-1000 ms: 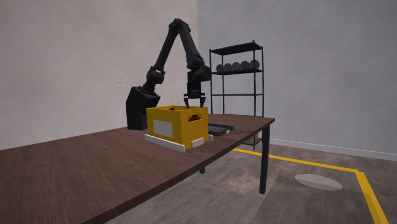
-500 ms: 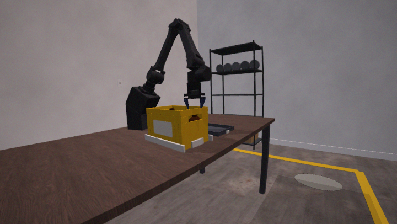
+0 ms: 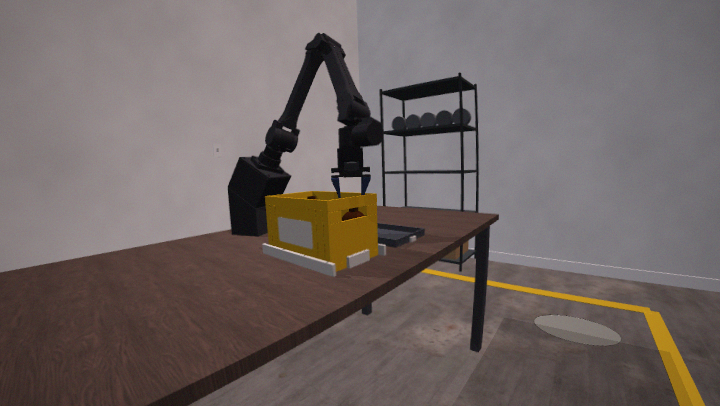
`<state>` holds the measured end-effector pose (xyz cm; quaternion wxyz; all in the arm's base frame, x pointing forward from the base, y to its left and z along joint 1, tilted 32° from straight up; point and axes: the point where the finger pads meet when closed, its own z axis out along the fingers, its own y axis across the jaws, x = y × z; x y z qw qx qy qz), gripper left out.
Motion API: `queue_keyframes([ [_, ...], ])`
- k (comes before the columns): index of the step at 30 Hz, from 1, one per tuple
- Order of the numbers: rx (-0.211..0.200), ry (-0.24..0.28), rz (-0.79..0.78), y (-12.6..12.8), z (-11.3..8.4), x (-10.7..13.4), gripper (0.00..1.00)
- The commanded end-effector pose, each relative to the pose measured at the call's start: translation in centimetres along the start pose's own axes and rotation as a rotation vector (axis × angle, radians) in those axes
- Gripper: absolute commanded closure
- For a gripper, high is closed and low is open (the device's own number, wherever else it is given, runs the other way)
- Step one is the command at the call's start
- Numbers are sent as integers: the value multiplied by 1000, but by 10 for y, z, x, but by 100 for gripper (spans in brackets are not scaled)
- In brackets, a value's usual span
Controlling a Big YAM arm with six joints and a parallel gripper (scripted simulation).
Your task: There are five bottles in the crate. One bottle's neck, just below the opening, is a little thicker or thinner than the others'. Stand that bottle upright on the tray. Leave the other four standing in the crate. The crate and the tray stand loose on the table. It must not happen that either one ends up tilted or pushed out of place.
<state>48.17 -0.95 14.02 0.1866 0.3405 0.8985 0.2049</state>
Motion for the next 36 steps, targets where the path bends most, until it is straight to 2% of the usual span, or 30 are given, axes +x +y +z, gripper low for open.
queue_keyframes([
  [1, -33, -48, -17, 16, -32, -19, 39],
  [7, -35, -45, -24, 19, -45, -16, 39],
  [20, -34, -52, -20, 16, -91, -18, 39],
  [23, -35, -51, -23, 17, -92, -17, 39],
  [24, 1, 7, -10, 3, -69, -2, 39],
  [28, -22, -37, -12, 11, -92, -15, 39],
  [33, -28, -39, -19, 15, -95, -12, 39],
  [34, -26, -37, -18, 15, -94, -12, 100],
  [36, -26, -36, -17, 15, -93, -12, 100],
])
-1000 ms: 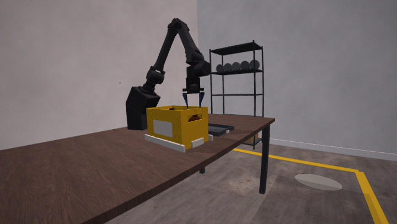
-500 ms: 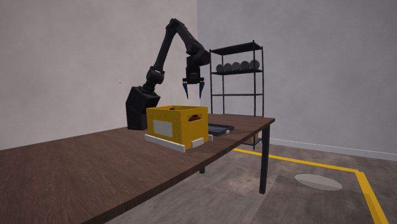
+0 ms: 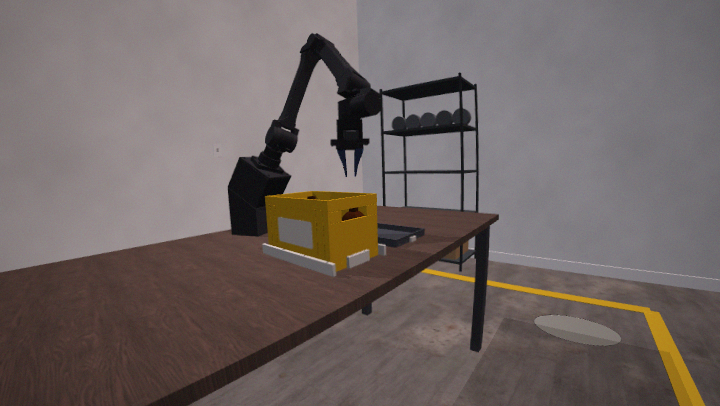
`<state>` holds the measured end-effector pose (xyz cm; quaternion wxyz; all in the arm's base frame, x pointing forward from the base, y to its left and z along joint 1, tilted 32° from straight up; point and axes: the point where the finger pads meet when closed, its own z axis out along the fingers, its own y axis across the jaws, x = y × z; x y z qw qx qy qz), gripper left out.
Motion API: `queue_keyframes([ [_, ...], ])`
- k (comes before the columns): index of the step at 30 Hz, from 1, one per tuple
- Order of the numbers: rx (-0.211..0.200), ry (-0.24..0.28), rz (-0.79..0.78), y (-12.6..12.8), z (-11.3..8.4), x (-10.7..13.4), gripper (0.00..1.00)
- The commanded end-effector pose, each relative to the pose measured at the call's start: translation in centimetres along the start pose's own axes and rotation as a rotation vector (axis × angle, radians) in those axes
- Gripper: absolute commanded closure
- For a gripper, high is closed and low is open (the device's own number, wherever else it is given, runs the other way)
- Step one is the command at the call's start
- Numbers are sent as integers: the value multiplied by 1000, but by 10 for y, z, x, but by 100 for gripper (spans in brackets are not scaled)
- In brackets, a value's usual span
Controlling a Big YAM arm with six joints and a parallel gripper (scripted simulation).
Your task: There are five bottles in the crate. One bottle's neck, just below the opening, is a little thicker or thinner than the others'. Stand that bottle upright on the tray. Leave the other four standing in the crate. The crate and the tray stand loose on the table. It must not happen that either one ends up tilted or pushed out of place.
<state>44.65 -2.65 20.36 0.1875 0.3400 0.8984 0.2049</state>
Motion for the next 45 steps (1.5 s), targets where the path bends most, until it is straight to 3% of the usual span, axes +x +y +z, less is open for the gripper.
queue_keyframes([
  [1, -25, -35, -16, 14, -19, -13, 100],
  [31, -25, -35, -16, 14, -19, -13, 100],
  [34, -16, -32, -12, -16, -12, -5, 100],
  [36, -7, -30, -14, -60, -11, 2, 100],
  [38, -7, -30, -14, -60, -11, 2, 100],
  [40, -3, -28, -15, -114, -9, 19, 100],
  [41, -3, -28, -15, -114, -9, 19, 100],
  [43, -5, -29, -13, -158, -8, 41, 100],
  [45, -7, -31, -13, -173, -7, 50, 100],
])
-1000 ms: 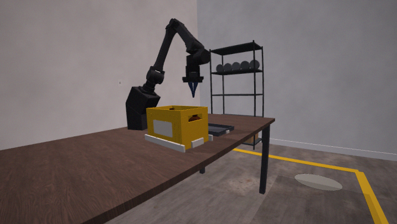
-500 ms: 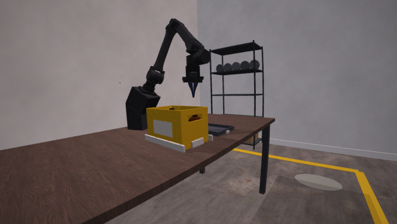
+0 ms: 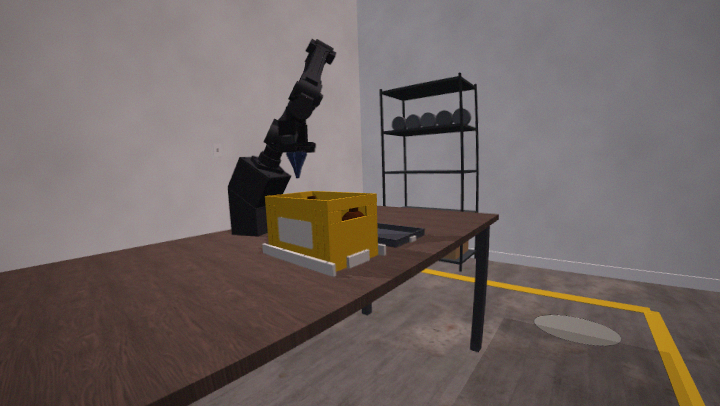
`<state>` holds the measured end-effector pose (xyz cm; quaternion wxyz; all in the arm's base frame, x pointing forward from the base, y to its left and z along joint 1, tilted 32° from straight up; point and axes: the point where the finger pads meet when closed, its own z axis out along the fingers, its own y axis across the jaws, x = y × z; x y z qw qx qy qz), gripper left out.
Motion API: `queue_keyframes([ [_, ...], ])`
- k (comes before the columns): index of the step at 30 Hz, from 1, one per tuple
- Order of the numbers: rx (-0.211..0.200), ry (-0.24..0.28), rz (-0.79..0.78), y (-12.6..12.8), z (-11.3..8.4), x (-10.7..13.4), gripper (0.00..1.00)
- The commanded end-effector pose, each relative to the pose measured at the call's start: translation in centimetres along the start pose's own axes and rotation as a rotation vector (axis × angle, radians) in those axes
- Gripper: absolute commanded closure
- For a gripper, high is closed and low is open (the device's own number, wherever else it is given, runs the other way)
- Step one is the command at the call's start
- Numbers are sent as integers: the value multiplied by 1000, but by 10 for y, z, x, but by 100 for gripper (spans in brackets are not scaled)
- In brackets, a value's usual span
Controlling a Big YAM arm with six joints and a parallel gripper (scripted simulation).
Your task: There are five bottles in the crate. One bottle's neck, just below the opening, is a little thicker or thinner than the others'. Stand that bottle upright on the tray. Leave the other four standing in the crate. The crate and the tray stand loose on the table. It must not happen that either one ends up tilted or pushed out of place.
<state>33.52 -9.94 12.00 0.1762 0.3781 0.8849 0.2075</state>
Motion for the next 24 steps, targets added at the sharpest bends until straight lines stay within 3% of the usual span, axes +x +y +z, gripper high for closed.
queue_keyframes([
  [1, -21, -33, -95, -31, -6, 9, 100],
  [3, -22, -34, -95, -36, -6, 11, 100],
  [4, -22, -34, -95, -36, -6, 11, 39],
  [5, -37, -57, -137, -17, -14, -3, 39],
  [10, -34, -46, -131, -19, -10, -2, 39],
  [11, -18, -5, -99, -34, -1, 17, 39],
  [24, -19, -9, -93, -34, -2, 15, 39],
])
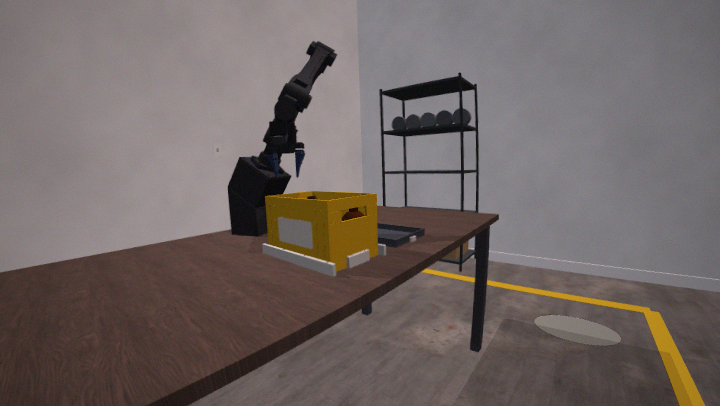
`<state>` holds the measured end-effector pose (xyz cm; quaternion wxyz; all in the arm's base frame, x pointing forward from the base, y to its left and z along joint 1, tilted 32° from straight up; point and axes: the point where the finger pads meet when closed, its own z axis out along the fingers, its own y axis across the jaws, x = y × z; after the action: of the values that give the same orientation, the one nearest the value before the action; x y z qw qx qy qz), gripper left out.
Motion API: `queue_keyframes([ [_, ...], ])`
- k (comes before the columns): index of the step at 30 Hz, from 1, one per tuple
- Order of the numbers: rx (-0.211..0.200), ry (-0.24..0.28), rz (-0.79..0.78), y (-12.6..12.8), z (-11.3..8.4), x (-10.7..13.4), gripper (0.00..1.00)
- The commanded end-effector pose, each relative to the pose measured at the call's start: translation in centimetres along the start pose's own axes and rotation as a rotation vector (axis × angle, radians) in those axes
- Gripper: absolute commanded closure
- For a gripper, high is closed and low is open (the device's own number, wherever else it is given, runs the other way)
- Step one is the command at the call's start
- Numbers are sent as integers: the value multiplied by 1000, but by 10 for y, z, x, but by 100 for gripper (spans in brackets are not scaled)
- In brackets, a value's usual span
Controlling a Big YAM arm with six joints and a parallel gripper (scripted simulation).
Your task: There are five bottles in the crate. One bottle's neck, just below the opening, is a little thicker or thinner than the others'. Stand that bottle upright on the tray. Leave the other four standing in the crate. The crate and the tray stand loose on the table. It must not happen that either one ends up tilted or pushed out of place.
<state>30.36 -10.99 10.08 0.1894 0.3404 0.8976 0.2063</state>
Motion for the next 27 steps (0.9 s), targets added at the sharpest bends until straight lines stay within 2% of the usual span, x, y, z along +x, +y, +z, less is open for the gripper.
queue_keyframes([
  [1, -3, -5, -11, 1, -1, -1, 39],
  [20, -3, -3, -11, 1, 1, 0, 39],
  [27, 1, 8, -1, 1, 8, 2, 39],
])
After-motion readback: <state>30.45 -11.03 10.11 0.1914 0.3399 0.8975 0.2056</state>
